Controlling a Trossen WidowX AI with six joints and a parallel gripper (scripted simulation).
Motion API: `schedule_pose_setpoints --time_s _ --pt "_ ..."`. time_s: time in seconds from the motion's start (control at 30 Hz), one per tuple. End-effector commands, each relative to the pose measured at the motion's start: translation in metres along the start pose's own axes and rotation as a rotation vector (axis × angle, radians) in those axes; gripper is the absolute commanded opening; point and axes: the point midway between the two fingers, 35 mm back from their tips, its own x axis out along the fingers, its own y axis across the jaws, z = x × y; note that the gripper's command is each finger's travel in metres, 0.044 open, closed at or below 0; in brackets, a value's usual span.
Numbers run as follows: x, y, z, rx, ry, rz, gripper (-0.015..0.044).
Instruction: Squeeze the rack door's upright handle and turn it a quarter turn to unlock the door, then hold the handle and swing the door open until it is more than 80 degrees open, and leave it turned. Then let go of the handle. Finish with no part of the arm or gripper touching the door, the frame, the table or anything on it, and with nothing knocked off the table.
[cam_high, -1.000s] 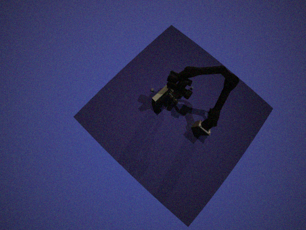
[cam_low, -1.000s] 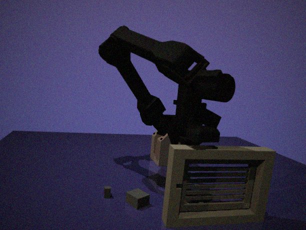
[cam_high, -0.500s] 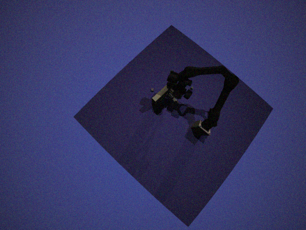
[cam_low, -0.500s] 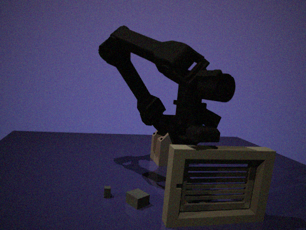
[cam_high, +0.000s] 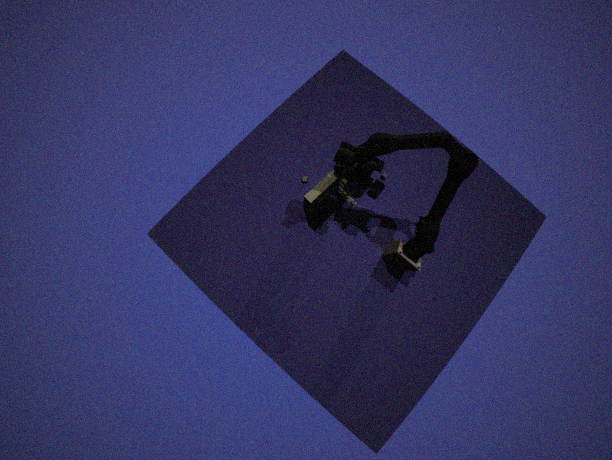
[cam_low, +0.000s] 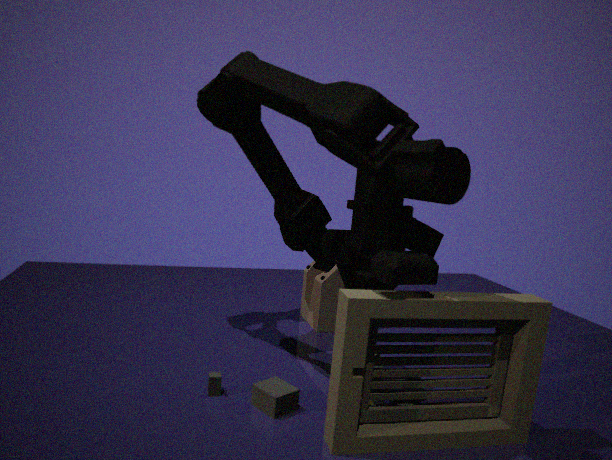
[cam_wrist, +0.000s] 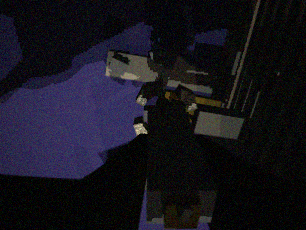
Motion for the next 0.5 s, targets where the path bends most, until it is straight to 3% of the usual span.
schedule_pose_setpoints --time_s 0.0,0.47 --pt "0.000 0.003 0.002 0.057 -0.001 0.001 0.0013" --pt "0.000 0.017 0.011 0.325 -0.001 0.002 0.0013"
